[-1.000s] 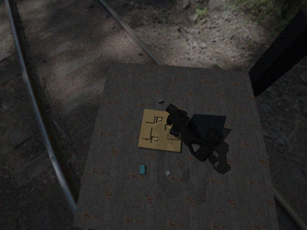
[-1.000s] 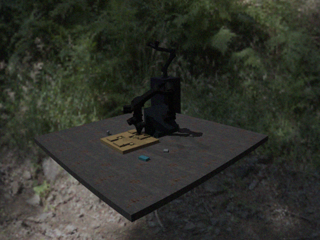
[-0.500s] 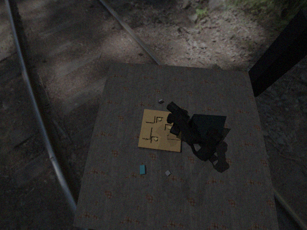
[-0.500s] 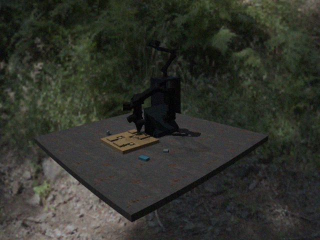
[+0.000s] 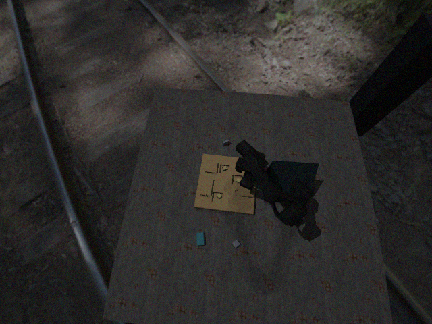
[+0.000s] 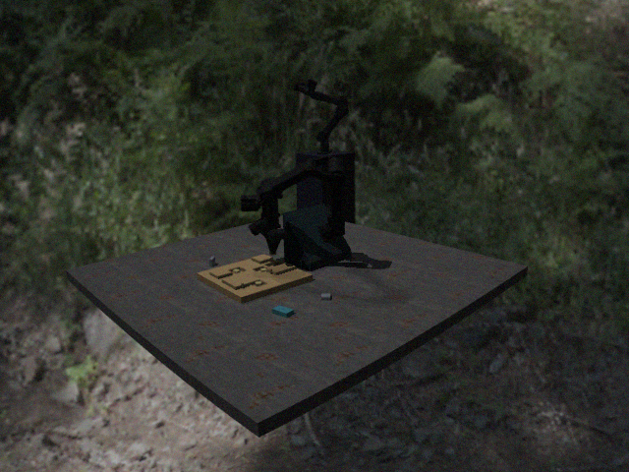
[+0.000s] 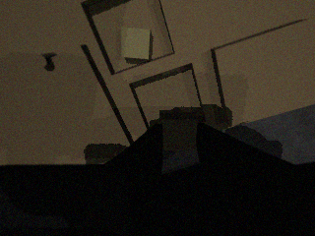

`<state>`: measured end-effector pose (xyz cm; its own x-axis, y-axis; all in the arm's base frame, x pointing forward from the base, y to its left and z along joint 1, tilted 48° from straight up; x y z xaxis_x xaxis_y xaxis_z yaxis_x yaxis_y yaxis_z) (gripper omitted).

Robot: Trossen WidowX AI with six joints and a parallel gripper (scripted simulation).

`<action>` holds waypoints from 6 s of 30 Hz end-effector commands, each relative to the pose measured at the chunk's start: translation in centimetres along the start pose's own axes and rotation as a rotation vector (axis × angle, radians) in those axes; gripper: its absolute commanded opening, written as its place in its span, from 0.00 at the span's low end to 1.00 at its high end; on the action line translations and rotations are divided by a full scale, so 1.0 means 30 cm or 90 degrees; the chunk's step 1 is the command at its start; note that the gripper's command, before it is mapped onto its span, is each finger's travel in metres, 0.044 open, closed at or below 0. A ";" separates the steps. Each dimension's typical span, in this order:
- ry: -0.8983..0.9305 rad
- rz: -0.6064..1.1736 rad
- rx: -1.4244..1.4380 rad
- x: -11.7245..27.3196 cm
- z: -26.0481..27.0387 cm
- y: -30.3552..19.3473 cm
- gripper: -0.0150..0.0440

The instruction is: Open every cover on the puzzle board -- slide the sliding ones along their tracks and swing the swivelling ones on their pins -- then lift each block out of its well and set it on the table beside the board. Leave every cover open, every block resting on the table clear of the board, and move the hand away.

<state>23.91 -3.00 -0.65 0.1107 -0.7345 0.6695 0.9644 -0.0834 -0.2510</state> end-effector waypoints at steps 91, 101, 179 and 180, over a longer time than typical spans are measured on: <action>-0.001 -0.006 0.007 0.144 0.843 -0.078 0.39; 0.001 -0.003 0.007 0.130 0.870 -0.093 0.39; 0.007 -0.002 0.013 -0.201 0.878 -0.097 0.88; 0.007 -0.002 0.013 -0.201 0.878 -0.097 0.92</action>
<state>26.79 19.42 14.46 0.1036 -0.7420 0.6624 0.9692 -0.0742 -0.2347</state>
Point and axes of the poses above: the point midway between the two fingers, 35 mm back from their tips, its own x axis back along the fingers, its own z axis across the jaws, y = z × x, the point moved 4 cm from there along x, back along the fingers
